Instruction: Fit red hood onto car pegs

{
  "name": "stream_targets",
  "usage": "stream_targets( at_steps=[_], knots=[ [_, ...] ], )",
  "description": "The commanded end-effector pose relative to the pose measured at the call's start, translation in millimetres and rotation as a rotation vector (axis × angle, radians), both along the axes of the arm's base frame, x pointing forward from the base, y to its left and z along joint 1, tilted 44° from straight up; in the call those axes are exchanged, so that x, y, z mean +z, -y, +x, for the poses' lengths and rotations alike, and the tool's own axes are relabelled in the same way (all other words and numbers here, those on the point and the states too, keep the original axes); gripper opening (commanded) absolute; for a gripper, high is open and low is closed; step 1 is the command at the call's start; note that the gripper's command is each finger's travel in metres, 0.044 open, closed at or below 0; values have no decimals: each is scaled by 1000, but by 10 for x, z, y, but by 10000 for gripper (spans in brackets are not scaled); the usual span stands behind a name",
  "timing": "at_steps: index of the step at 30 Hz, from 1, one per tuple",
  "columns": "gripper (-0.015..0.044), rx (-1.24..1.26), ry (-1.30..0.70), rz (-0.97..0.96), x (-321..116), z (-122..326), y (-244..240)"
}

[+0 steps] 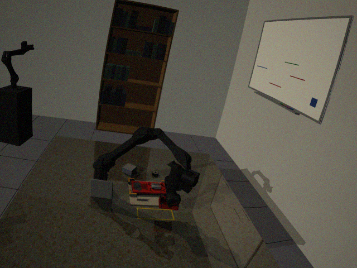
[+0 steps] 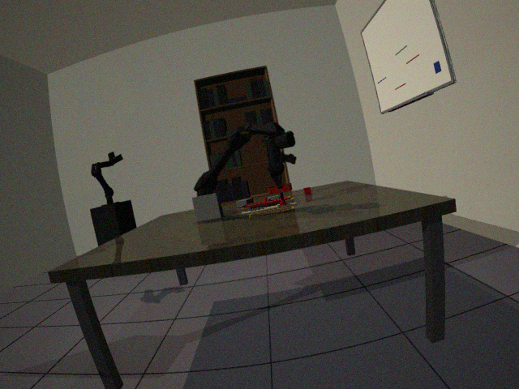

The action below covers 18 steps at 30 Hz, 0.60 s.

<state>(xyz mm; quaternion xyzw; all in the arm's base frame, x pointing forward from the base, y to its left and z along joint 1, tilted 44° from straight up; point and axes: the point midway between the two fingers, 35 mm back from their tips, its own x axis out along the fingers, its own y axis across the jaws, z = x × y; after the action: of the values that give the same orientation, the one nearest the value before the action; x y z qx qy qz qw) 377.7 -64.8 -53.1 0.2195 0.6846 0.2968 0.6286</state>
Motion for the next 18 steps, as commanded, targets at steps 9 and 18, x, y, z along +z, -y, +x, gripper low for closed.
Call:
stream_targets(
  at_steps=[9, 18],
  knots=[
    [0, -234, -211, -36, -8, 2, 14],
    [0, -413, -375, -63, -10, 3, 19]
  ],
)
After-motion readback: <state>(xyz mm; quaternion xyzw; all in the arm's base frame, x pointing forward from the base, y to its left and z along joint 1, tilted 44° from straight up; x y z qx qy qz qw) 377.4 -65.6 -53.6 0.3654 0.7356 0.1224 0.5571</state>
